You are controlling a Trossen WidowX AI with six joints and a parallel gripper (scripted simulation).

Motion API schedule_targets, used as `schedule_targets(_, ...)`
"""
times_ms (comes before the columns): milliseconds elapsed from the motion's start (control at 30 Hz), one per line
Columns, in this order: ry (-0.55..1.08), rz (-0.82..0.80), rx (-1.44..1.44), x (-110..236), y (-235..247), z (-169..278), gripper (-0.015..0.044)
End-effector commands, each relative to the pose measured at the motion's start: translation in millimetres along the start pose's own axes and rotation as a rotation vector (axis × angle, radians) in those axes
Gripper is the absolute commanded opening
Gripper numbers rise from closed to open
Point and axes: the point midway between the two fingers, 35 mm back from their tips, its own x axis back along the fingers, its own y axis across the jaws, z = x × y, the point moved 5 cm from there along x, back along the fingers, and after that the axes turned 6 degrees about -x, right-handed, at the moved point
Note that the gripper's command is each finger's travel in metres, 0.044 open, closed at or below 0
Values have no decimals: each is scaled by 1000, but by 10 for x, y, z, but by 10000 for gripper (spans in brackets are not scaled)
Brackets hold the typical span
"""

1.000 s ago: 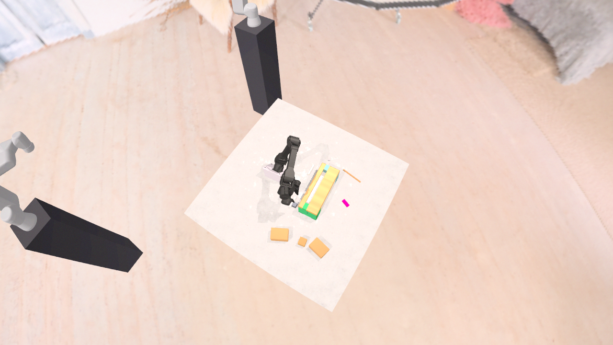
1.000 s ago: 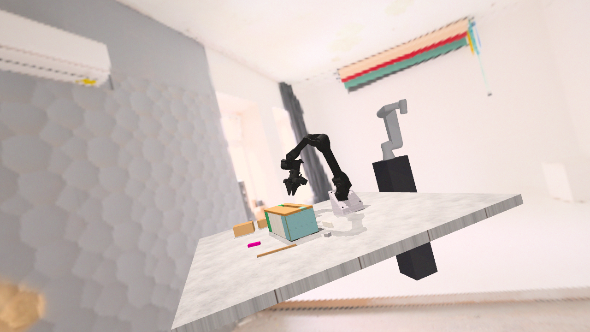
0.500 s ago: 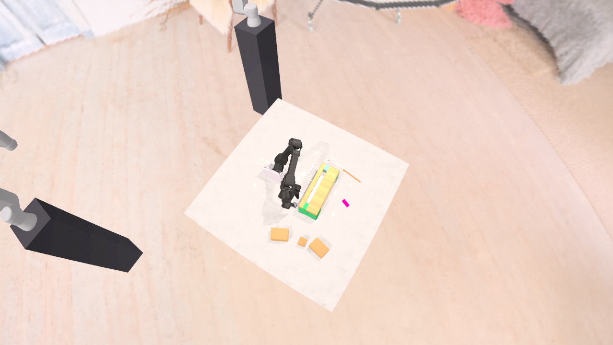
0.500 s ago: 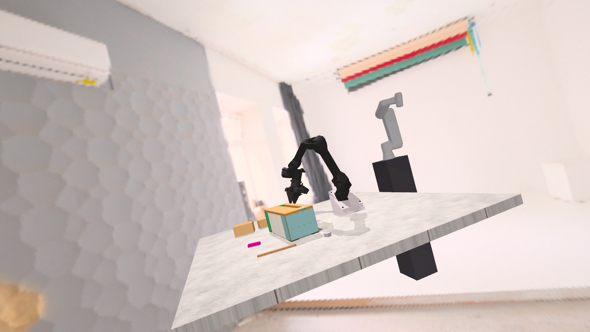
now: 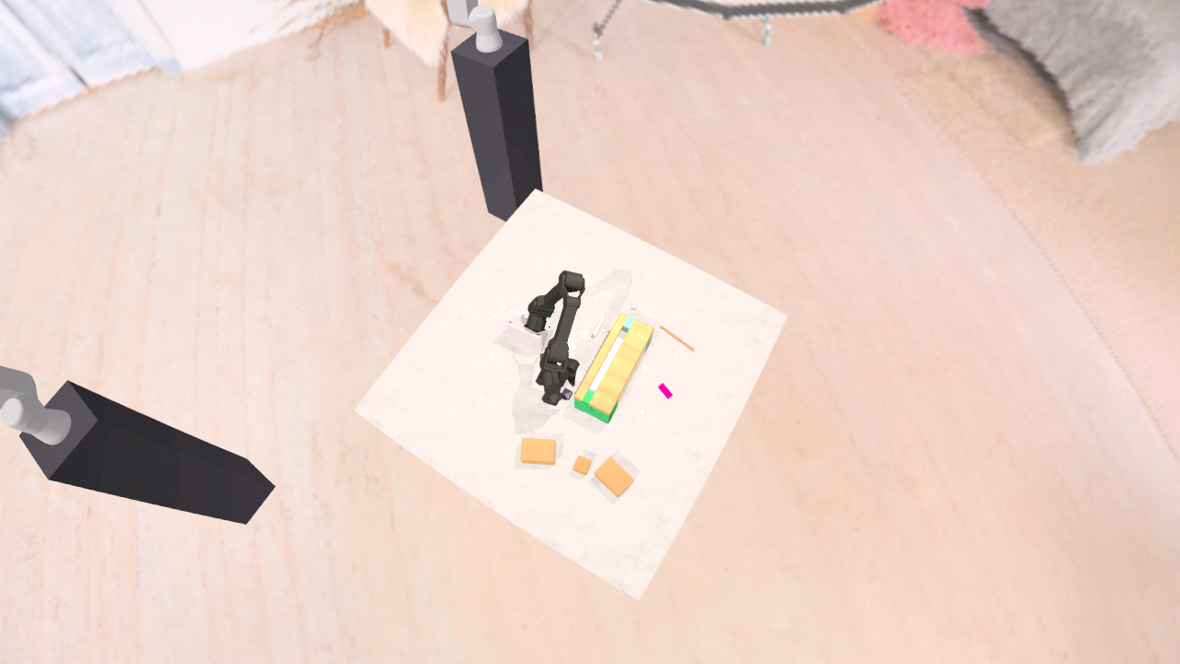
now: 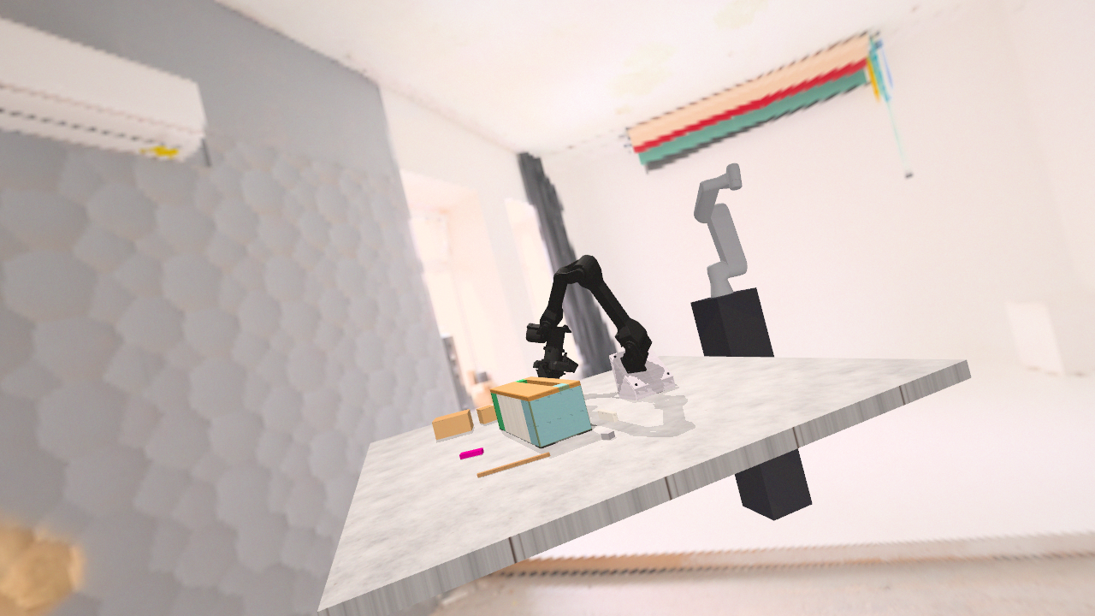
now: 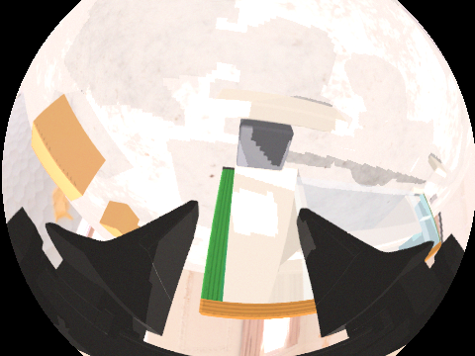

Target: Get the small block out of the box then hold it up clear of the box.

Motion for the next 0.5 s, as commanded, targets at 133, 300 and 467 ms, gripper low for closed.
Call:
schedule_targets(133,-10,12,-18,-166,-10,-100,285)
schedule_targets(300,-10,13,-18,-242,-10,-131,285)
schedule_targets(467,-10,13,-18,-317,-12,-163,285)
